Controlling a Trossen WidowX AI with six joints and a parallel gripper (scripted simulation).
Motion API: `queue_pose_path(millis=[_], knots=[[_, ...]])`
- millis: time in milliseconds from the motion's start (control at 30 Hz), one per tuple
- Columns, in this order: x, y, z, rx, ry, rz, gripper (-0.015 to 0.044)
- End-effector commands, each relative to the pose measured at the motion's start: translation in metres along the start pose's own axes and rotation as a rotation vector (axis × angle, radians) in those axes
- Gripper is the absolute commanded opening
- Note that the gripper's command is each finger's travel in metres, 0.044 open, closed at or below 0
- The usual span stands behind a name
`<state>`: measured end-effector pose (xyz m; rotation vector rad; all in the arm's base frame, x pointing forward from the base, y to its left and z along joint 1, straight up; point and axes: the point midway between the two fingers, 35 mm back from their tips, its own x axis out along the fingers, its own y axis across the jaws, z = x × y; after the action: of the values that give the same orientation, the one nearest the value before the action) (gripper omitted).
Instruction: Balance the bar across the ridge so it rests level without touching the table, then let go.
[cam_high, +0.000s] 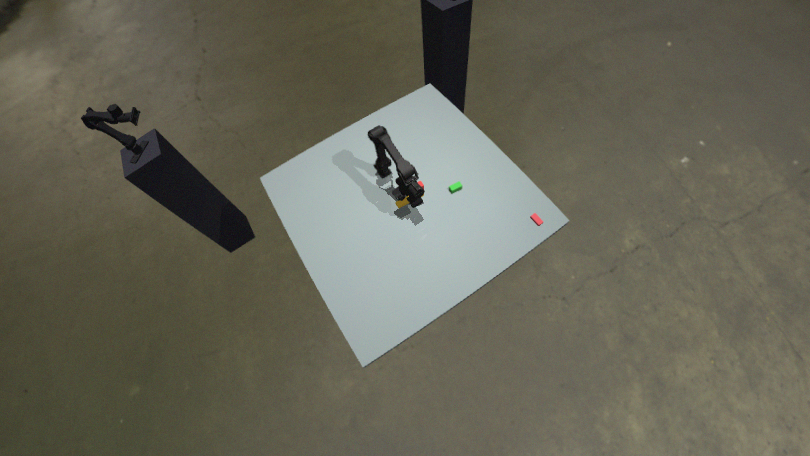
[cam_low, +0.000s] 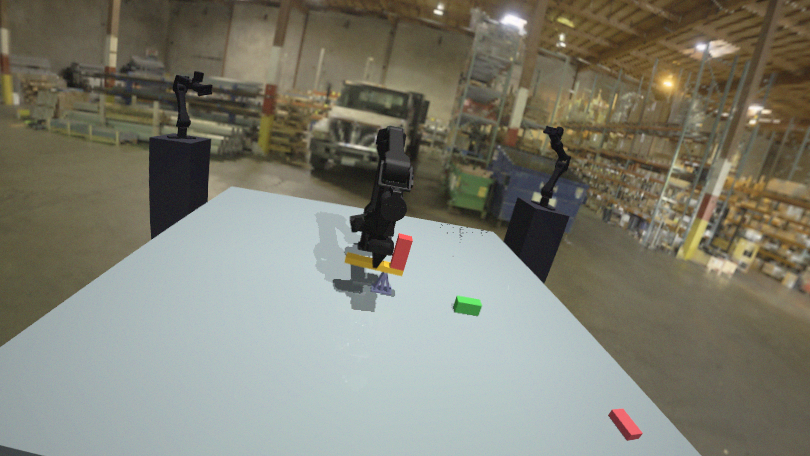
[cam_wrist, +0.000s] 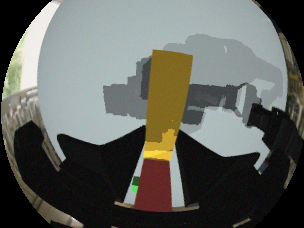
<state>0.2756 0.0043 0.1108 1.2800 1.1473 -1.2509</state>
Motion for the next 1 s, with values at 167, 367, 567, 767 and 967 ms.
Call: queue_pose_path(millis=[167, 367, 567, 767, 967], knots=[[0.0015, -0.0001, -0.0006, -0.004, 0.004, 0.0, 0.0], [0.002, -0.0002, -0.0006, -0.004, 0.004, 0.0, 0.0], [0.0025, -0.0002, -0.0005, -0.004, 0.004, 0.0, 0.0], [0.003, -0.0003, -0.0004, -0.004, 0.004, 0.0, 0.0], [0.0035, -0.0003, -0.0004, -0.004, 0.004, 0.0, 0.0]])
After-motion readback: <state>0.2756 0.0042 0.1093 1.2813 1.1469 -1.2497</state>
